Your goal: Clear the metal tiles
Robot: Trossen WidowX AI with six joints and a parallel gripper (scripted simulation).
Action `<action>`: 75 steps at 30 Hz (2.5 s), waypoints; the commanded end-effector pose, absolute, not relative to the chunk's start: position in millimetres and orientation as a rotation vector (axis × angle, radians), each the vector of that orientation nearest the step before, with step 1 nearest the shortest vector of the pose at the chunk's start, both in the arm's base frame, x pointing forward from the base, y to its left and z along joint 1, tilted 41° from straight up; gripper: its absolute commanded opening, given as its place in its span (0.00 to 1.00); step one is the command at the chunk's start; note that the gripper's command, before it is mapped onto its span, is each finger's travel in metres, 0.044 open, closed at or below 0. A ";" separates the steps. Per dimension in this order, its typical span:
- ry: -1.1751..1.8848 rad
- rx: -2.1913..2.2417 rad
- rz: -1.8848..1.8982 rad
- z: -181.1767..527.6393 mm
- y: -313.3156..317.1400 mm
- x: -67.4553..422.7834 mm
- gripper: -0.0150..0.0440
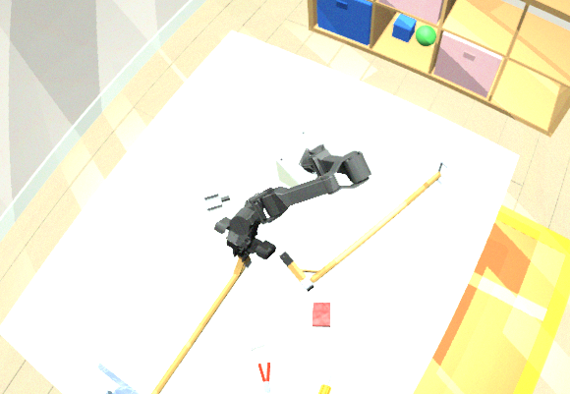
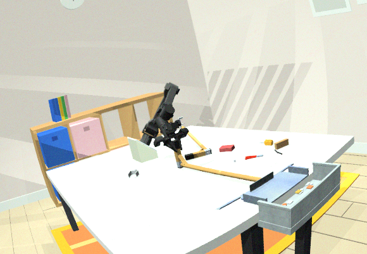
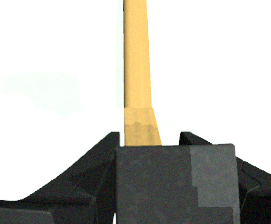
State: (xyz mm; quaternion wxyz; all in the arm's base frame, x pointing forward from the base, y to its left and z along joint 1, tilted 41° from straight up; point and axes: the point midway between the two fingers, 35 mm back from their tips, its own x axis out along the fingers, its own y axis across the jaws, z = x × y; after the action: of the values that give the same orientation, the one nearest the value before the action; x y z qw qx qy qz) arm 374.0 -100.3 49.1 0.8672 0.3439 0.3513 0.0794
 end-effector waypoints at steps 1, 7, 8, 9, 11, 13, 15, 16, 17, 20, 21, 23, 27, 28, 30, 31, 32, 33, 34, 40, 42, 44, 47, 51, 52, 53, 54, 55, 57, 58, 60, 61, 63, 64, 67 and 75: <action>0.724 0.712 0.166 54.1 -102.7 383.7 0.25; 0.723 0.712 0.166 55.4 -103.2 390.5 0.25; 0.723 0.712 0.166 55.6 -103.2 391.6 0.25; 0.723 0.712 0.166 55.8 -103.3 392.7 0.25; 0.723 0.712 0.166 56.2 -103.4 394.8 0.25; 0.723 0.712 0.166 56.7 -103.3 397.0 0.25; 0.723 0.712 0.166 57.2 -103.3 399.2 0.25; 0.723 0.712 0.166 57.4 -103.2 400.2 0.25; 0.723 0.712 0.166 57.7 -103.2 401.3 0.25; 0.722 0.712 0.166 58.7 -102.8 404.6 0.25; 0.722 0.712 0.166 59.0 -102.6 405.7 0.25; 0.722 0.712 0.166 59.8 -102.0 407.5 0.25; 0.722 0.712 0.166 60.1 -102.5 409.3 0.25; 0.722 0.712 0.166 60.3 -102.7 410.2 0.25; 0.722 0.712 0.166 60.7 -103.3 412.3 0.25; 0.722 0.712 0.166 60.9 -103.6 413.4 0.25; 0.722 0.712 0.166 61.1 -103.9 414.6 0.25; 0.722 0.712 0.166 61.3 -104.2 415.7 0.25; 0.722 0.712 0.166 61.4 -104.4 416.8 0.25; 0.721 0.712 0.167 62.6 -106.1 423.5 0.25; 0.721 0.711 0.167 62.9 -106.6 425.7 0.25; 0.721 0.711 0.167 63.3 -107.1 428.0 0.25; 0.721 0.711 0.167 63.8 -107.9 431.3 0.25; 0.721 0.711 0.167 64.5 -108.9 435.8 0.25; 0.720 0.711 0.167 64.7 -109.1 436.9 0.25; 0.720 0.711 0.167 64.9 -109.4 438.1 0.25; 0.720 0.711 0.167 65.0 -109.6 439.2 0.25; 0.720 0.711 0.167 65.2 -109.8 440.3 0.25; 0.720 0.711 0.167 65.5 -110.3 442.6 0.25; 0.720 0.711 0.167 65.7 -110.5 443.7 0.25; 0.720 0.711 0.167 66.0 -110.9 446.0 0.25; 0.720 0.711 0.167 66.2 -111.1 447.1 0.25; 0.720 0.711 0.167 66.5 -111.5 449.3 0.25; 0.720 0.711 0.167 66.7 -111.7 450.5 0.25; 0.719 0.711 0.167 67.2 -112.3 453.9 0.25; 0.719 0.710 0.167 68.5 -113.7 463.0 0.25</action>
State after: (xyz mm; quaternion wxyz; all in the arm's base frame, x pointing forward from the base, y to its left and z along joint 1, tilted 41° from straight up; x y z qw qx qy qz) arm 455.2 -109.4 62.0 0.8674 0.3425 0.3513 0.0829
